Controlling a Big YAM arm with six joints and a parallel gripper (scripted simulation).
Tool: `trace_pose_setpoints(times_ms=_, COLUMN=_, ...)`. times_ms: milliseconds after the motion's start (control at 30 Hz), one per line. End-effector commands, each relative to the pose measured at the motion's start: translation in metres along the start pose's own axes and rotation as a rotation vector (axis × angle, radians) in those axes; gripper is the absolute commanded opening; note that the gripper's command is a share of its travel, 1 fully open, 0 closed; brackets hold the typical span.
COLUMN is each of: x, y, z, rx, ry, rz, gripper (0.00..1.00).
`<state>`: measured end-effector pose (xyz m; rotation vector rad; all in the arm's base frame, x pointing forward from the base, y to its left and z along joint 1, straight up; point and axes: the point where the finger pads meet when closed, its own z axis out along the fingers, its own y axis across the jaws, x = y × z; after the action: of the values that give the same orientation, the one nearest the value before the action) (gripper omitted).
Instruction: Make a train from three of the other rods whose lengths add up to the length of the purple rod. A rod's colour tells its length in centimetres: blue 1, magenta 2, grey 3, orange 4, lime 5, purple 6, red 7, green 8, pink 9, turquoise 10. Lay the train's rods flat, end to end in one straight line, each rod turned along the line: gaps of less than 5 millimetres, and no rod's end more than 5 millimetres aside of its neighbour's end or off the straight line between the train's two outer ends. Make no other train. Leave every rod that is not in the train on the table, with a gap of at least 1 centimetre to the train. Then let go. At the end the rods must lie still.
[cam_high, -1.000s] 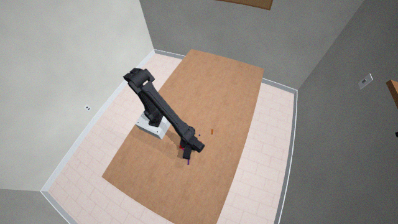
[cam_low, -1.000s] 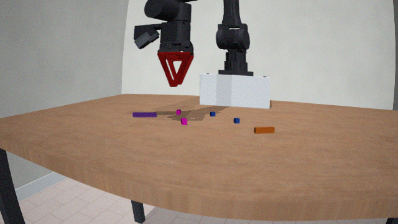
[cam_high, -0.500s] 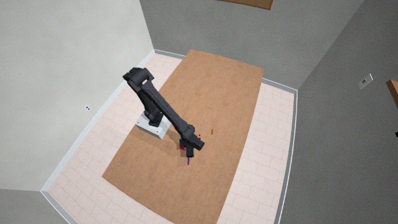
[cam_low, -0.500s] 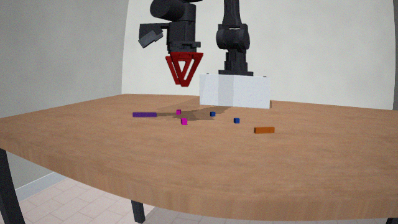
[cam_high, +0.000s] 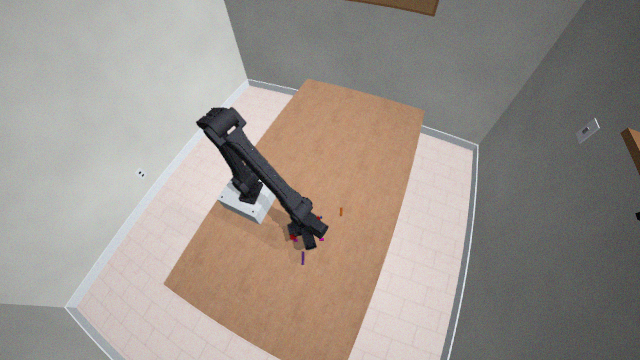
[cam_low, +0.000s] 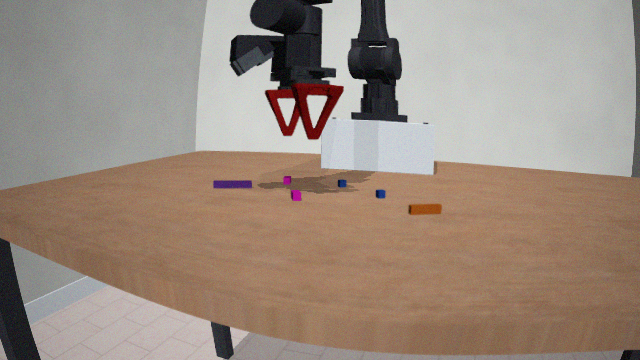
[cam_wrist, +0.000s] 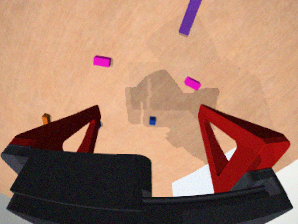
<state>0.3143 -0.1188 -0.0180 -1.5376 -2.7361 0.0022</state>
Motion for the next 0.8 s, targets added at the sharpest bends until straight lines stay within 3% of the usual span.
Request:
trace_pose_setpoints(times_ms=0, x=-0.001, y=0.009, z=-0.008, rx=-0.027, ry=-0.034, rz=-0.099, gripper=1.00)
trace_pose_setpoints(times_ms=67, x=-0.001, y=0.006, z=-0.003, rx=-0.018, ry=-0.021, rz=-0.093, gripper=1.00)
trace_pose_setpoints(times_ms=100, x=0.004, y=0.009, z=-0.008, rx=-0.026, ry=-0.035, rz=-0.197, gripper=1.00)
trace_pose_setpoints(times_ms=267, x=0.004, y=0.005, z=-0.002, rx=-0.015, ry=-0.019, rz=-0.190, gripper=1.00)
trace_pose_setpoints(times_ms=300, x=0.009, y=0.009, z=-0.008, rx=-0.025, ry=-0.036, rz=-0.294, gripper=1.00)
trace_pose_setpoints(times_ms=467, x=0.009, y=0.006, z=-0.003, rx=-0.017, ry=-0.023, rz=-0.288, gripper=1.00)
trace_pose_setpoints(times_ms=500, x=0.014, y=0.009, z=-0.007, rx=-0.023, ry=-0.036, rz=-0.390, gripper=1.00)
trace_pose_setpoints(times_ms=667, x=0.014, y=0.006, z=-0.003, rx=-0.016, ry=-0.023, rz=-0.383, gripper=1.00)
trace_pose_setpoints(times_ms=700, x=0.019, y=0.009, z=-0.007, rx=-0.022, ry=-0.037, rz=-0.483, gripper=1.00)
trace_pose_setpoints(times_ms=767, x=0.019, y=0.009, z=-0.007, rx=-0.022, ry=-0.037, rz=-0.483, gripper=1.00)
